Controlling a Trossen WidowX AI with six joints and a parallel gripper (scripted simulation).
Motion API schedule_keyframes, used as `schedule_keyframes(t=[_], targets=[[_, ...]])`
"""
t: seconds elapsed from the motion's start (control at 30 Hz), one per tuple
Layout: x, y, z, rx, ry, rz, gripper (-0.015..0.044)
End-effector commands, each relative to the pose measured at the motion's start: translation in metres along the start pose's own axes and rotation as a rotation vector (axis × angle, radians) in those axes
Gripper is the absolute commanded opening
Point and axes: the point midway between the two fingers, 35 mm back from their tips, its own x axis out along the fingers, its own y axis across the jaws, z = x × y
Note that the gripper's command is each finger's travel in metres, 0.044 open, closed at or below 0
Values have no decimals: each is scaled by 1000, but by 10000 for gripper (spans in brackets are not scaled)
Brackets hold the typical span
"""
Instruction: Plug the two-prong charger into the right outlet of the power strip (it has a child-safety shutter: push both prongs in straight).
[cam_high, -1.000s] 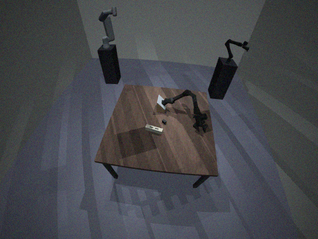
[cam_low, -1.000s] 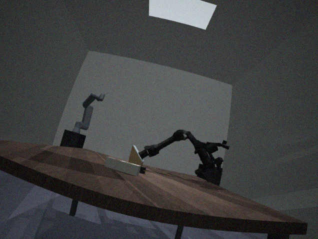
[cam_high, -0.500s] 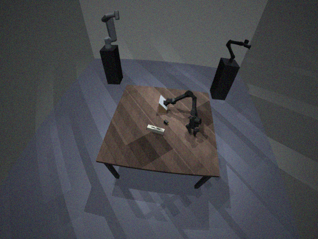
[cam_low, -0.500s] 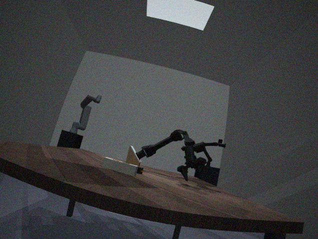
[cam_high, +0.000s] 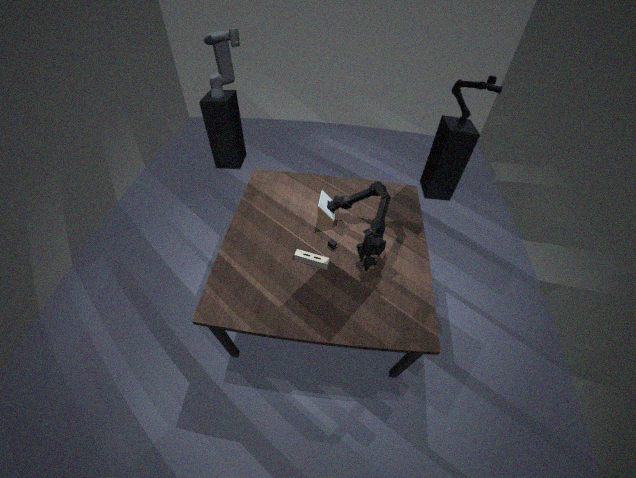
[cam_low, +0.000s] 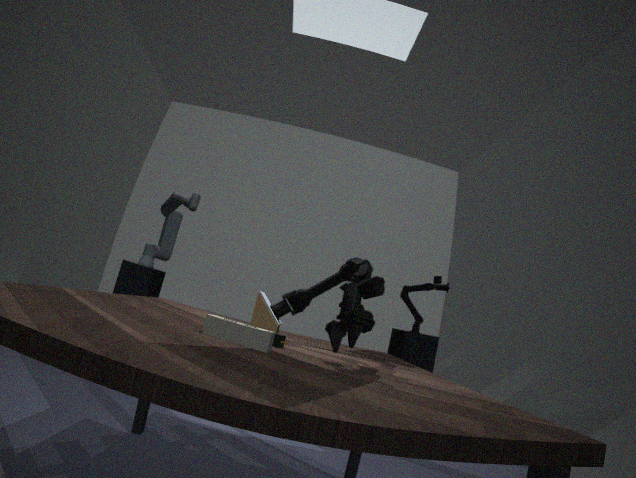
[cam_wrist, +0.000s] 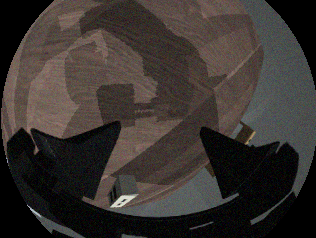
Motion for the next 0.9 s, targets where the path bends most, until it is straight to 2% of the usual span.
schedule_keyframes(t=[0.0,0.43,0.87], targets=[[-1,15,-23,66,30,48,440],[-18,65,-93,329,114,187,440],[-41,118,-135,598,147,307,440]])
